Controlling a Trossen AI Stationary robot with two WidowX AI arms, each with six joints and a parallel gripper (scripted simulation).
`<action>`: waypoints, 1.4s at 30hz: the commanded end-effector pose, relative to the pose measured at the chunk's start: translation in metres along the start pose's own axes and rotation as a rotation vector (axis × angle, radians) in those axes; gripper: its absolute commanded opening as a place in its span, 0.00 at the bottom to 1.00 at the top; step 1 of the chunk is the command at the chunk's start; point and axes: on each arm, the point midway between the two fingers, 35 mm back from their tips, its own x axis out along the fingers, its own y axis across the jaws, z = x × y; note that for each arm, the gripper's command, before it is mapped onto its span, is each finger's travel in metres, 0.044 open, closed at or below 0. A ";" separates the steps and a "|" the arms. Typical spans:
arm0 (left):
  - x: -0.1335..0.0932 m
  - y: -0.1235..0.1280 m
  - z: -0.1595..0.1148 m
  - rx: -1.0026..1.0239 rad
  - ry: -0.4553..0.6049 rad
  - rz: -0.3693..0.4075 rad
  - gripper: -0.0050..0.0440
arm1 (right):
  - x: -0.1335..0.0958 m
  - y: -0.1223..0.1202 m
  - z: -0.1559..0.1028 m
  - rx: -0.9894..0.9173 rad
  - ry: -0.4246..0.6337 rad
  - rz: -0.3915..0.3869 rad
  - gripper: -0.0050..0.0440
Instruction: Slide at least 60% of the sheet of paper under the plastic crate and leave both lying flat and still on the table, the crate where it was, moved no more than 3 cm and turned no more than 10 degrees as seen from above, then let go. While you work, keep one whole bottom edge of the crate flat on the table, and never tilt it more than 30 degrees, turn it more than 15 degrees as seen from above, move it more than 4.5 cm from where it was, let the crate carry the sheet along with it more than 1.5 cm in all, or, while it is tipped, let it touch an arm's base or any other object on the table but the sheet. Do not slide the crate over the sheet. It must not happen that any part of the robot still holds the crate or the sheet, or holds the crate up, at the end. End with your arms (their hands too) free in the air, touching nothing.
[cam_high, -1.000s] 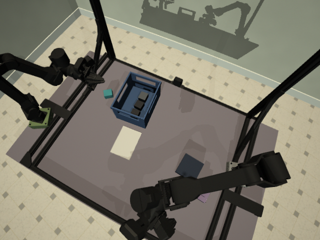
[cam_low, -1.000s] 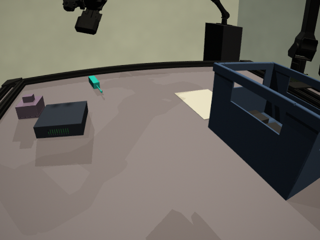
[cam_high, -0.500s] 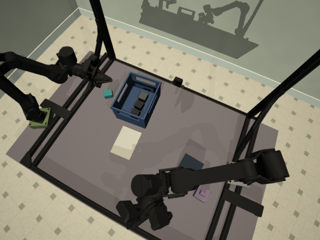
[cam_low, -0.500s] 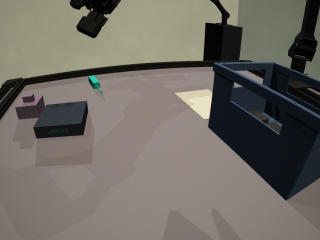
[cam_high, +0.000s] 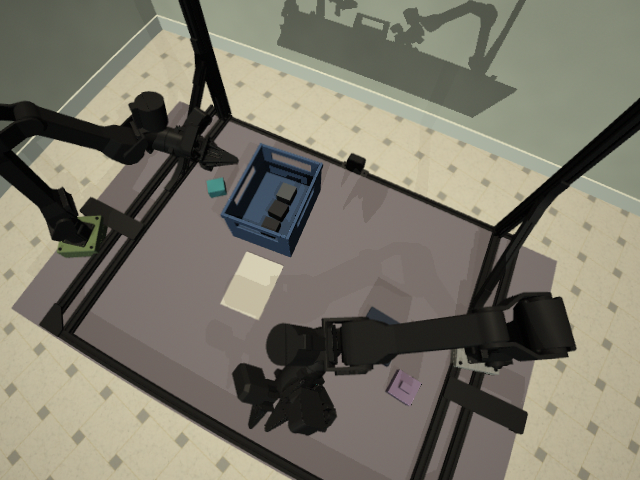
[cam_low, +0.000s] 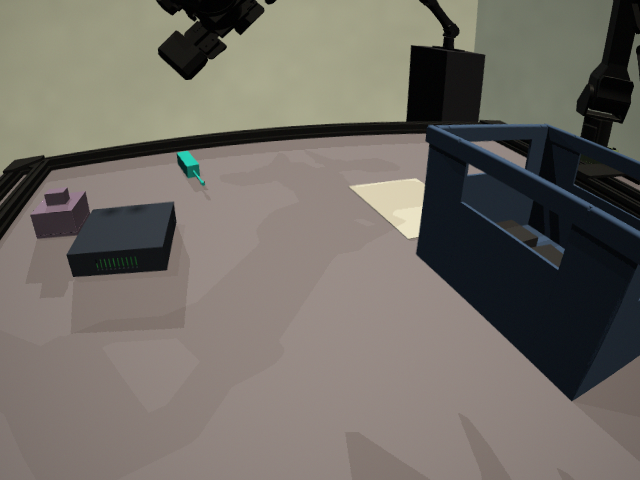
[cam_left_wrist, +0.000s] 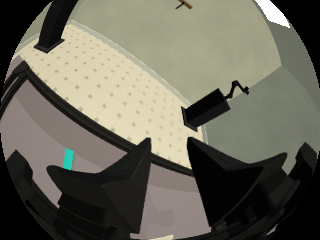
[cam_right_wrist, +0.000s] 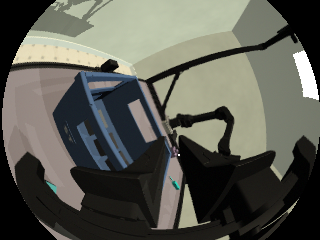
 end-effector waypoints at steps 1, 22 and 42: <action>-0.006 0.001 -0.011 0.079 0.016 -0.014 0.41 | 0.010 0.000 0.002 0.046 0.000 0.022 0.22; -0.037 -0.005 -0.059 0.471 0.070 -0.126 0.41 | 0.049 0.001 0.002 0.297 0.021 0.169 0.22; -0.073 -0.029 -0.091 0.698 0.097 -0.302 0.41 | 0.095 -0.041 -0.030 0.527 0.083 0.203 0.22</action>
